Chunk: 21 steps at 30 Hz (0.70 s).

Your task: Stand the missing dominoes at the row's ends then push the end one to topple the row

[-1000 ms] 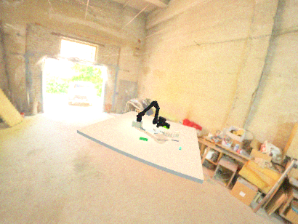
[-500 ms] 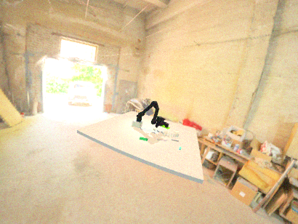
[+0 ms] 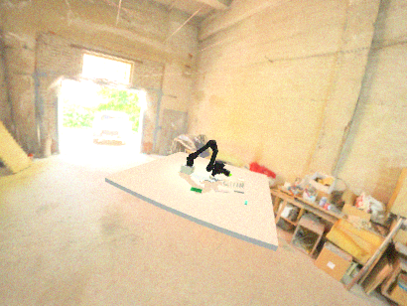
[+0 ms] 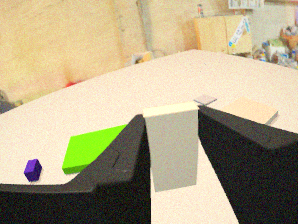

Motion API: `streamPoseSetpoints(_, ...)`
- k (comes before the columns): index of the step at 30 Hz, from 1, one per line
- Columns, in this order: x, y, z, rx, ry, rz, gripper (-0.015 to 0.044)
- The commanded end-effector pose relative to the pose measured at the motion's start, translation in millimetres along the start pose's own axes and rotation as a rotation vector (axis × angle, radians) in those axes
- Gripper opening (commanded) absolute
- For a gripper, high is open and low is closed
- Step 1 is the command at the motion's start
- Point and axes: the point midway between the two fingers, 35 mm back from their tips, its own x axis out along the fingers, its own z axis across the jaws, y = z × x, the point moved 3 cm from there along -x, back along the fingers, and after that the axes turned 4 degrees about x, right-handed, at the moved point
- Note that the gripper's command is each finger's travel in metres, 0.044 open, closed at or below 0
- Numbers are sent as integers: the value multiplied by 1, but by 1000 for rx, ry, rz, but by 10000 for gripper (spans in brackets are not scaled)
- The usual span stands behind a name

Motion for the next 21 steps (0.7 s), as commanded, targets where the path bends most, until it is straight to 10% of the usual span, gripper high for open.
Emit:
streamPoseSetpoints(1,2,14,-3,-11,-6,7,107)
streamPoseSetpoints(21,4,47,-6,-10,-11,27,107)
